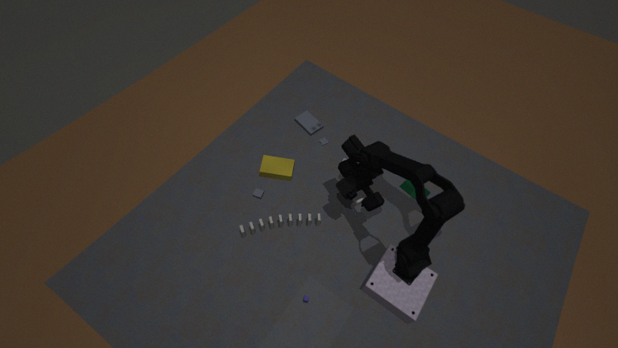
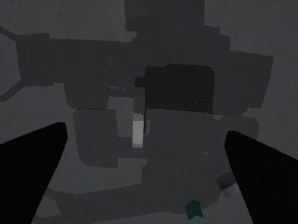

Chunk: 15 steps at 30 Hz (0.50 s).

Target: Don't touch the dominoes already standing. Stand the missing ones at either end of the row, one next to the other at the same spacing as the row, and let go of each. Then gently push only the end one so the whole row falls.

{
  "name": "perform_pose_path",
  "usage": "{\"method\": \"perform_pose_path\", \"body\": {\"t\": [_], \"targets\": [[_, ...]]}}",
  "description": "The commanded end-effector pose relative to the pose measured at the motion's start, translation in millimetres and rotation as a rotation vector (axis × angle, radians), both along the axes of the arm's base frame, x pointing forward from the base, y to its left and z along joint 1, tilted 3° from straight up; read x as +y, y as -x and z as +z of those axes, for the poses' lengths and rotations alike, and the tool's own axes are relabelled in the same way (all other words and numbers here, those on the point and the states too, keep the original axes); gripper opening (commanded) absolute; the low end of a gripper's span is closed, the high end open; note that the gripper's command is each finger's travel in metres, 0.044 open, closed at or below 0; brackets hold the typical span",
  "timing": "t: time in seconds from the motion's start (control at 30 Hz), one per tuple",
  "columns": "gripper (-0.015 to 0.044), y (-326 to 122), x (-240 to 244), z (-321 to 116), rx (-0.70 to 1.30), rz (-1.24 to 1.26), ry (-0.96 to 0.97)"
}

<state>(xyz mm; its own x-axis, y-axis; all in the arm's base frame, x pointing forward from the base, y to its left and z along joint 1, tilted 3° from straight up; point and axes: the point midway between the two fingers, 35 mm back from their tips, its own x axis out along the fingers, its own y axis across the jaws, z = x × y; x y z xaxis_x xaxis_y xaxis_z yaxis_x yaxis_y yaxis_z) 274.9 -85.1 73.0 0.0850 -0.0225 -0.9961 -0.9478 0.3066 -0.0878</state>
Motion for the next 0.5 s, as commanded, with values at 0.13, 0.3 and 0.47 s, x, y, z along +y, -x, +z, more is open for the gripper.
{"method": "perform_pose_path", "body": {"t": [0.13,0.3,0.47], "targets": [[0.044,-0.1,-0.6,-58.9,0.011,0.007,-0.006],[0.044,1.0,-2.5,-60.0,0.011,0.007,-0.006],[0.044,0.6,-2.6,-68.1,0.012,0.007,-0.006]]}}
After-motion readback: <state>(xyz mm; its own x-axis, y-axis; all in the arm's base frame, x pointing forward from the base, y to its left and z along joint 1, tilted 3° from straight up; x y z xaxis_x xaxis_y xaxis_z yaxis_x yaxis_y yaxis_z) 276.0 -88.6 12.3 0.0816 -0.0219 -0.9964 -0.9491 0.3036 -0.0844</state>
